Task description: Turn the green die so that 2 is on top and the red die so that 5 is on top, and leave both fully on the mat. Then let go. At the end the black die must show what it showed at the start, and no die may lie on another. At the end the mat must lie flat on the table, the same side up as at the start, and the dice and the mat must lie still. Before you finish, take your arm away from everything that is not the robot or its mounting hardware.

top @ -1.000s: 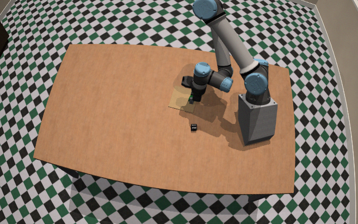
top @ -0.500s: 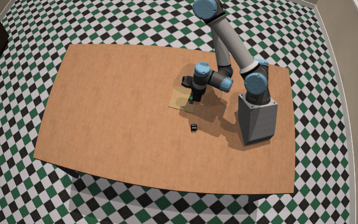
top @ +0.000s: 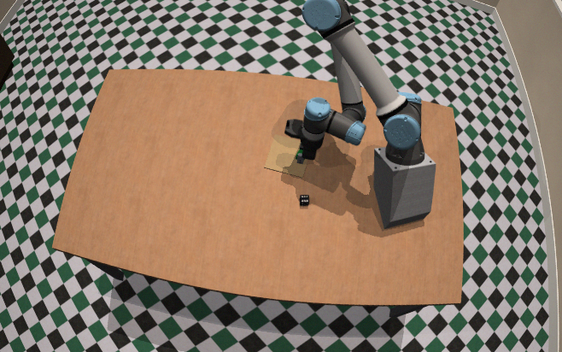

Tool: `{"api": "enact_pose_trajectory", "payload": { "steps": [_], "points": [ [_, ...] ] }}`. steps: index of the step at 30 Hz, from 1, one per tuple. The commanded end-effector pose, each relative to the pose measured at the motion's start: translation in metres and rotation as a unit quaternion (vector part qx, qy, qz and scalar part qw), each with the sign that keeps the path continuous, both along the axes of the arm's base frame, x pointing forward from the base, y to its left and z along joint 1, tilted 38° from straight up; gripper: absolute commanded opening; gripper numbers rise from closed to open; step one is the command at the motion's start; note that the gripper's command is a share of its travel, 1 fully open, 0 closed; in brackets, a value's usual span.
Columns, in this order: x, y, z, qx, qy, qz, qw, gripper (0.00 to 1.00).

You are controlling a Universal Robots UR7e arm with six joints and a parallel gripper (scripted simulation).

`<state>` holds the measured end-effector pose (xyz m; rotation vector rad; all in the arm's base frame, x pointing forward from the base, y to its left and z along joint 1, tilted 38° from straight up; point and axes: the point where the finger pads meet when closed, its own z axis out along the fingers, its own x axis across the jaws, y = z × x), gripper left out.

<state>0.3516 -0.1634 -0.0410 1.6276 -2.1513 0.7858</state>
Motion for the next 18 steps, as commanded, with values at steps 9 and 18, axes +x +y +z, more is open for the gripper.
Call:
{"api": "enact_pose_trajectory", "payload": {
  "steps": [9,18],
  "points": [
    [0.0002,0.0001,0.0003,0.000,0.000,0.000,1.000,0.87],
    [0.0002,0.0003,0.0005,0.000,0.000,0.000,1.000,0.87]
  ]
}}
